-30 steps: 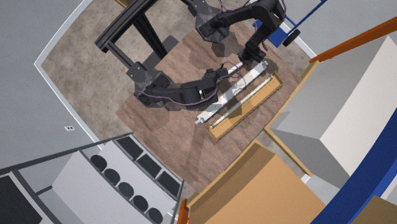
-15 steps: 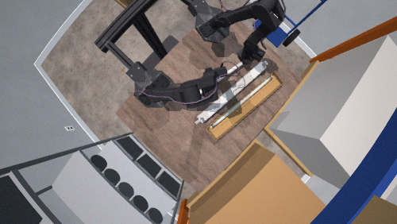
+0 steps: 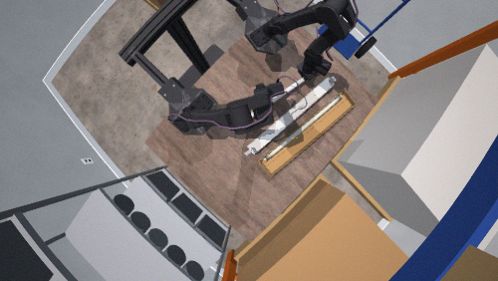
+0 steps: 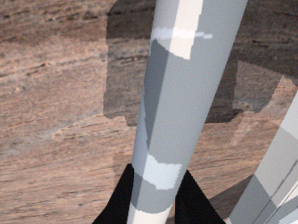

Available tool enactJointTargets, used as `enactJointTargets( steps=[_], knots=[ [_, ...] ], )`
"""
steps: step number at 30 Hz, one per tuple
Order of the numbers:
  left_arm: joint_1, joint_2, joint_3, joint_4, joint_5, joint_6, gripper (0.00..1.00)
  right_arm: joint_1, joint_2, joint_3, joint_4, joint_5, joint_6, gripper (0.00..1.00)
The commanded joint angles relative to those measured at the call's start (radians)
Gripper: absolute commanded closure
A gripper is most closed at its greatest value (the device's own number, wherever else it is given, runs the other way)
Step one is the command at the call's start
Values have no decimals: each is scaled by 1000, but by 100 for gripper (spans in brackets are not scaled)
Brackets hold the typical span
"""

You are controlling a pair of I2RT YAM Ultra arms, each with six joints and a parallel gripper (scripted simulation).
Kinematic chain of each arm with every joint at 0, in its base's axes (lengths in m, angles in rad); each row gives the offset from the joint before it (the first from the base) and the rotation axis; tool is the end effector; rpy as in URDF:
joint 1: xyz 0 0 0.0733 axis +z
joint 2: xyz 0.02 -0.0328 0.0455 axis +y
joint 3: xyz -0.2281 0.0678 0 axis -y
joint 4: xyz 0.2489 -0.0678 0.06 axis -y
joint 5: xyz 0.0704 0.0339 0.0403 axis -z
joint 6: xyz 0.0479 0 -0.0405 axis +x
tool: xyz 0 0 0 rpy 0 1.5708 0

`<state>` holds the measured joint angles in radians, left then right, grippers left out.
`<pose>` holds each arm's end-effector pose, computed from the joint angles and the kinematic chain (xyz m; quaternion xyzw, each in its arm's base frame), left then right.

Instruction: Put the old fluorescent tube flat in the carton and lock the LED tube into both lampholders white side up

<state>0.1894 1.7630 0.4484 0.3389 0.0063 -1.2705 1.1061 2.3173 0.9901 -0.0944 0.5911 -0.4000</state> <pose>0.2462 0.0480 0.0191 -0.6368 0.7131 -0.1535 0.2498 0.1615 0.2651 -0.0498 -0.6366 0.7109 -0.2479 0.1673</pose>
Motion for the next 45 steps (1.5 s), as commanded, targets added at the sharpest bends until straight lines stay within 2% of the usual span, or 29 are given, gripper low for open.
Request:
enactJointTargets(
  steps=[1, 3, 9, 11, 18, 23, 26, 28, 31, 33, 37, 39, 43, 45],
  knots=[
    [13, 20, -27, 51, 1, 12, 89, 30, -4, 8, 26, 30, 13, 89],
    [14, 19, -34, 71, 15, 15, 89, 33, 10, -29, 34, 41, 14, 89],
    [18, 21, -49, 78, 3, 16, 89, 40, -7, -21, 38, 47, 17, 89],
    [17, 28, -59, 129, 28, 20, 89, 46, 29, -34, 54, 69, 21, 89],
    [14, 31, -75, 153, 31, 21, 89, 53, -22, 11, 60, 78, 26, 89],
    [25, 38, -84, 187, 40, 24, 89, 57, 20, -43, 73, 95, 27, 89],
    [25, 36, -84, 164, 31, 23, 89, 58, 3, -16, 63, 89, 26, 89],
    [33, 44, -95, 217, 46, 26, 89, 63, 42, -42, 82, 109, 29, 89],
    [35, 44, -105, 246, 51, 27, 89, 66, 14, -47, 89, 121, 33, 89],
    [37, 48, -109, 255, 44, 28, 89, 70, 18, -4, 91, 123, 35, 89],
    [41, 56, -121, 294, 62, 31, 89, 76, 25, -46, 102, 142, 38, 89],
    [43, 62, -128, 318, 64, 32, 89, 79, 57, -26, 111, 152, 40, 89],
    [41, 66, -133, 300, 58, 31, 89, 80, 26, -39, 101, 147, 38, 89],
    [49, 74, -140, 349, 73, 34, 89, 87, 62, -42, 120, 165, 42, 89]
  ],
)
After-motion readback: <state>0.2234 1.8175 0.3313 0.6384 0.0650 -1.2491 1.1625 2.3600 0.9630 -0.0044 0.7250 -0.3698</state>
